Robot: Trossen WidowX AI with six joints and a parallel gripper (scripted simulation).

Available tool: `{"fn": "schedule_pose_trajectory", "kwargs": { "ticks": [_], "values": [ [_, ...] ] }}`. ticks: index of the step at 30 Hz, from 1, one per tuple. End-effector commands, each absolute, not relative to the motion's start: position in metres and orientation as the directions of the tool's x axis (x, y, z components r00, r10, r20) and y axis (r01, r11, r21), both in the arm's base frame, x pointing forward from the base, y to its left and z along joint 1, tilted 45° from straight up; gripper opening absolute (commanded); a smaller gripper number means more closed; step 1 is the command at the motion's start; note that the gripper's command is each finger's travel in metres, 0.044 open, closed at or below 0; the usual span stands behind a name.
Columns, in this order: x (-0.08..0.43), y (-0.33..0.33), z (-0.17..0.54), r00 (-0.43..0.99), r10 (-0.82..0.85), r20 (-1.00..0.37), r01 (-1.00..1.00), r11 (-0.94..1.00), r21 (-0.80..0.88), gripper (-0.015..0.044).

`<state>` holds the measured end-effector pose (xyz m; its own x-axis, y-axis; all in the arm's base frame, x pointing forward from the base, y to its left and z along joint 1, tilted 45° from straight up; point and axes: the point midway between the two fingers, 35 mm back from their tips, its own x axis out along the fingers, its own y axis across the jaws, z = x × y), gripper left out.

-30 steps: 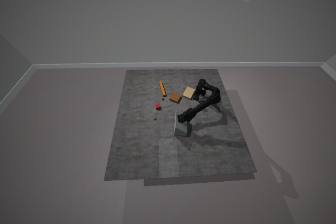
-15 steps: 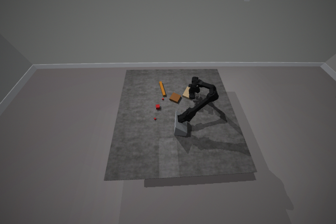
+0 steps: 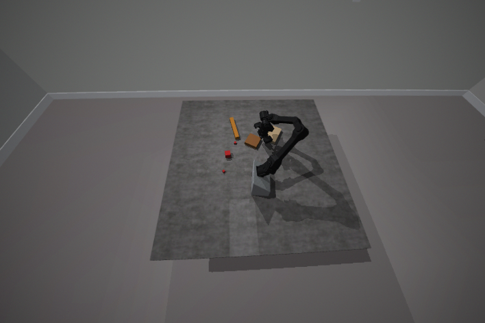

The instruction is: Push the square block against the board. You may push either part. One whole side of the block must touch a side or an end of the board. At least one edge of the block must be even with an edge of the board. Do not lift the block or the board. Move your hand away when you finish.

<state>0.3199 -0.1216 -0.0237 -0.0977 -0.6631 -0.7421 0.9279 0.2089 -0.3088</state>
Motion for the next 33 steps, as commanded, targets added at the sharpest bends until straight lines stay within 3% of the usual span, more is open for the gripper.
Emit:
{"fn": "schedule_pose_trajectory", "kwargs": {
  "ticks": [1,19,33],
  "values": [
    [0.311,-0.104,-0.042,-0.11,-0.661,-0.742,0.871,0.296,-0.393,0.0],
    [0.271,-0.045,-0.096,-0.121,-0.689,-0.714,0.534,0.561,-0.632,0.0],
    [0.263,-0.084,-0.136,-0.122,-0.693,-0.711,0.529,0.561,-0.637,0.0]
  ]
}}
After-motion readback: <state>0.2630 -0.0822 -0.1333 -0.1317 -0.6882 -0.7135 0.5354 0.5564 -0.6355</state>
